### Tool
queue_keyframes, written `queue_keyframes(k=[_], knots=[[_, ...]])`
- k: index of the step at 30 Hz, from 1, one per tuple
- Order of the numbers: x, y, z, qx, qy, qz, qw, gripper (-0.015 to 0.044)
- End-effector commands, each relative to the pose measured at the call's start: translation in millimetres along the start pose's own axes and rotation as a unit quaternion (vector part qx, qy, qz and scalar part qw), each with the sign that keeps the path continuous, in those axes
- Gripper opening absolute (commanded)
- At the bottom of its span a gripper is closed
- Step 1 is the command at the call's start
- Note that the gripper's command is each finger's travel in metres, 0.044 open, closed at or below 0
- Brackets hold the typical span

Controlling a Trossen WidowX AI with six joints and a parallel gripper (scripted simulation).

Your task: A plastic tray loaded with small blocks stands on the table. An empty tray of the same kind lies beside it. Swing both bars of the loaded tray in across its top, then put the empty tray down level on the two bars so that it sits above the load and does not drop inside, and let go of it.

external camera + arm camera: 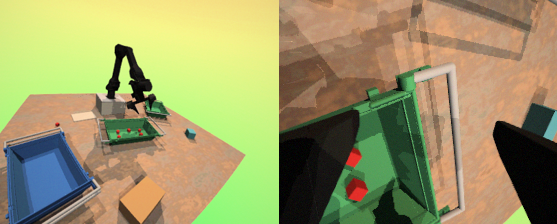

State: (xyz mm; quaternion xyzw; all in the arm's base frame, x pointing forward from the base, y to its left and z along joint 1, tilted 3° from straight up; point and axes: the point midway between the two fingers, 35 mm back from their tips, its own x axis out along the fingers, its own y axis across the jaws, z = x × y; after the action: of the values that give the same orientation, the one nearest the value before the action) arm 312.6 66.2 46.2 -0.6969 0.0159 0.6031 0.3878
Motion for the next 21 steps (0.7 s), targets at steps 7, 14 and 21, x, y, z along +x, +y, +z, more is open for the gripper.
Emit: queue_keyframes(k=[7, 14, 21], knots=[[-1.8, -1.3, -0.4, 0.000, 0.000, 0.000, 1.000, 0.0216], [-66.7, -39.7, -3.3, 0.000, 0.000, 0.000, 1.000, 0.0083], [-80.4, -49.7, -4.4, -0.003, -0.002, 0.012, 1.000, 0.0083]])
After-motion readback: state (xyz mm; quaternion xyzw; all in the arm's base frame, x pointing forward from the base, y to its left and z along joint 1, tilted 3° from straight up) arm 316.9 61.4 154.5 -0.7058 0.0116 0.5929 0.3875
